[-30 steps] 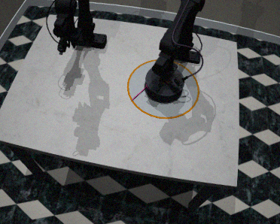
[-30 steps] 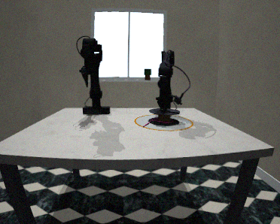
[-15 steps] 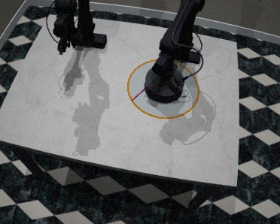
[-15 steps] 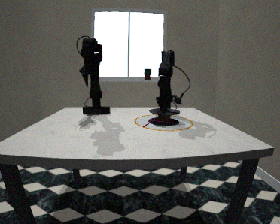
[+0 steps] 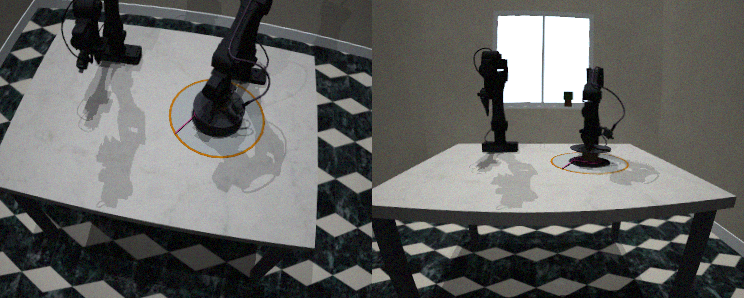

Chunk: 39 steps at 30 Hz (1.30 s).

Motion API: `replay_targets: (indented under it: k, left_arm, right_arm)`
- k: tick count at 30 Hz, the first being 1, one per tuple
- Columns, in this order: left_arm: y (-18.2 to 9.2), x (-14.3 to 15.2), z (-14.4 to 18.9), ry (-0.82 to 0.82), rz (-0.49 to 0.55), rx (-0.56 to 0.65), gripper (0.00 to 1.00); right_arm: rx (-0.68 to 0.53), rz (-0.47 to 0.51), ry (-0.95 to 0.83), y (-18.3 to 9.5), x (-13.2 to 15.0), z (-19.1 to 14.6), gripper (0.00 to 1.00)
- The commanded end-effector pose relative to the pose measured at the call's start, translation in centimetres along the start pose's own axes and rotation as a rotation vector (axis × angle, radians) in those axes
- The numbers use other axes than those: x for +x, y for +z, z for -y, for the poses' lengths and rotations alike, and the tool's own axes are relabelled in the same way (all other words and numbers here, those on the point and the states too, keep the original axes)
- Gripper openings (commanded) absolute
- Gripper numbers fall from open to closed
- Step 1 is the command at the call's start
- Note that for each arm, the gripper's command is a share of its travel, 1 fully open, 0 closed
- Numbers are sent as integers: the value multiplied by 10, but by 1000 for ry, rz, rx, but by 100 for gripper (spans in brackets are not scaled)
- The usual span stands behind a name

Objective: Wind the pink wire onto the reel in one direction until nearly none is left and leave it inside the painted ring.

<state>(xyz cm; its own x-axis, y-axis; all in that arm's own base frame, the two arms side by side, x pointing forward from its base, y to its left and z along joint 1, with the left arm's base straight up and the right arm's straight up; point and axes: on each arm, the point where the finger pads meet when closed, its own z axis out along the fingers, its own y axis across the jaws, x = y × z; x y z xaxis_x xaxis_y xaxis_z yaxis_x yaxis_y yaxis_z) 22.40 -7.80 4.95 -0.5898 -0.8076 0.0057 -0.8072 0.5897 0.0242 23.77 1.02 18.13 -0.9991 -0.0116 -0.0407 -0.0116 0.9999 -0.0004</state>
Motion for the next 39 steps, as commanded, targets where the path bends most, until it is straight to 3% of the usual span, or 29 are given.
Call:
replay_targets:
  k: [1,18,39]
  left_arm:
    - [-22,-2,6,-3,6,24,20]
    - [-85,-10,-1,-3,6,24,20]
    - [-78,-11,9,-3,6,24,20]
  right_arm:
    - [-3,34,8,-9,4,0,25]
    - [-3,34,8,-9,4,0,25]
    - [-3,34,8,-9,4,0,25]
